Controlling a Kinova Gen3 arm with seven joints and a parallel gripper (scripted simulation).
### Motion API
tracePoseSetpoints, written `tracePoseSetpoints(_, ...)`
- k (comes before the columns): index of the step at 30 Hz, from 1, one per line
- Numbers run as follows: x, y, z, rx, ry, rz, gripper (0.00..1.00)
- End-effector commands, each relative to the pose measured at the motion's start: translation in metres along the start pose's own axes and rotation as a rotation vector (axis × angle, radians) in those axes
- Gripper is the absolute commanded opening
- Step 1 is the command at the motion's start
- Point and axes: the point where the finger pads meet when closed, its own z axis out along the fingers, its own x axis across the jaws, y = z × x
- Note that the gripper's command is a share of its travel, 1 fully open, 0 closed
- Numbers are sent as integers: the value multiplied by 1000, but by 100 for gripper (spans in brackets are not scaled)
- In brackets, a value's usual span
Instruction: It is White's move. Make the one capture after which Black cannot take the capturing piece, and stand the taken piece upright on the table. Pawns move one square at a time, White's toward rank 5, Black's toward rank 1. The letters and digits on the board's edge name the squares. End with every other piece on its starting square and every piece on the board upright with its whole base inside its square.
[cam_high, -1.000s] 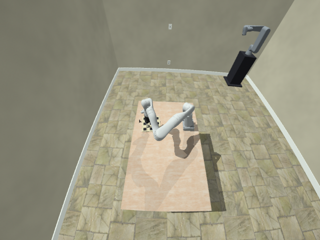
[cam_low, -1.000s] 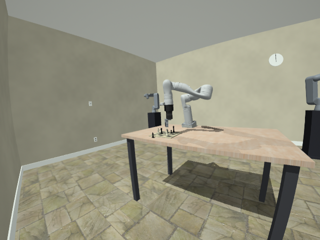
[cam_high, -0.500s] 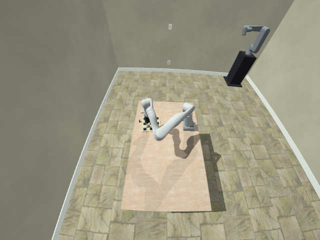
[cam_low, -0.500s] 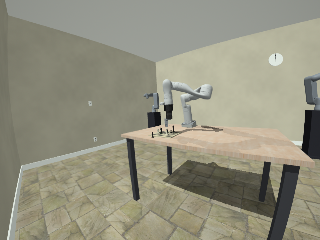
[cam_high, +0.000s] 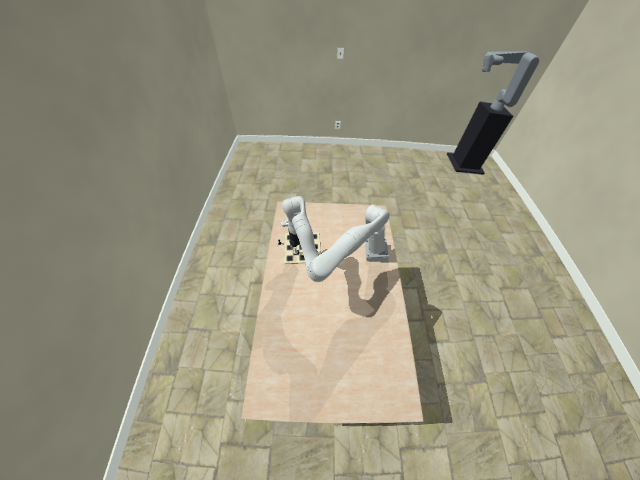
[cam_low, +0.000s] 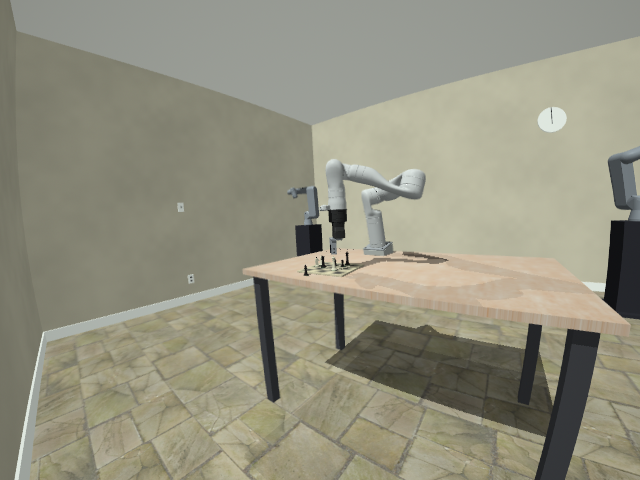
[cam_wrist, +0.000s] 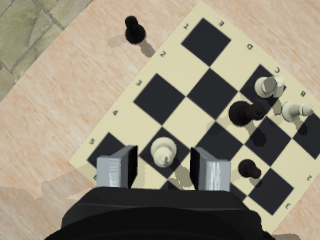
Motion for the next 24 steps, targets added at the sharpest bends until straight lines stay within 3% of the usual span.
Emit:
tracePoseSetpoints(1, 0, 0, -1, 1, -1, 0, 79)
tracePoseSetpoints(11, 0, 0, 3, 1, -1, 0, 79)
tracePoseSetpoints(24, 0, 0, 29, 1, -1, 0, 79)
